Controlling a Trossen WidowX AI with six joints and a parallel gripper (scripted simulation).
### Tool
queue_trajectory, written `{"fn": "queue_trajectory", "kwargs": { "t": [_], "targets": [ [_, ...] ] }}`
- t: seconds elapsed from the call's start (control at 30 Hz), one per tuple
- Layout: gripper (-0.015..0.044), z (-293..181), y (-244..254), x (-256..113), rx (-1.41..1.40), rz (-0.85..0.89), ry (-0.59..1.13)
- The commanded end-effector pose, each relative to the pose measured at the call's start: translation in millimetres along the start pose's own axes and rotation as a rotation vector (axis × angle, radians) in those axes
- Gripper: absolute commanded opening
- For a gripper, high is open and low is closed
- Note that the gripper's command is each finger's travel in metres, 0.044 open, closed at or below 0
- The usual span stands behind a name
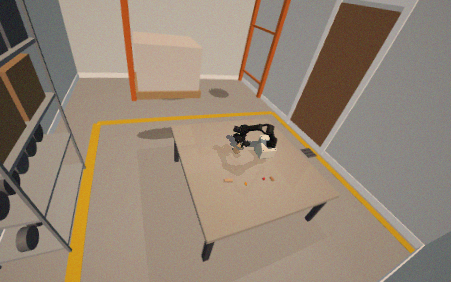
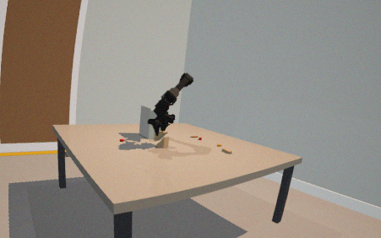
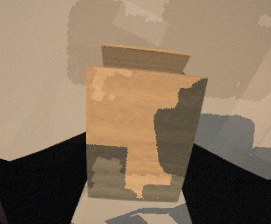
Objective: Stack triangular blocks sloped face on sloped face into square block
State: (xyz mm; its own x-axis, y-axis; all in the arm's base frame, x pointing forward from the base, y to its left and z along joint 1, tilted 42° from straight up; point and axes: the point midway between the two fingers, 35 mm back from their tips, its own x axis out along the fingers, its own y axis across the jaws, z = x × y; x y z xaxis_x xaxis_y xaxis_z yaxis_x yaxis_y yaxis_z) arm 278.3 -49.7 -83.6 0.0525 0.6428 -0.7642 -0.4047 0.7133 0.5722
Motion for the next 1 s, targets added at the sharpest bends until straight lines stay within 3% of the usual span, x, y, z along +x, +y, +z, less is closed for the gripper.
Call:
{"fn": "queue_trajectory", "kwargs": {
  "t": [0.0, 0.97],
  "targets": [
    [0.0000, -2.1, 0.7, 4.7, 0.012, 0.008, -0.002],
    [0.0000, -1.5, 1.2, 7.3, 0.010, 0.016, -0.004]
  ]
}}
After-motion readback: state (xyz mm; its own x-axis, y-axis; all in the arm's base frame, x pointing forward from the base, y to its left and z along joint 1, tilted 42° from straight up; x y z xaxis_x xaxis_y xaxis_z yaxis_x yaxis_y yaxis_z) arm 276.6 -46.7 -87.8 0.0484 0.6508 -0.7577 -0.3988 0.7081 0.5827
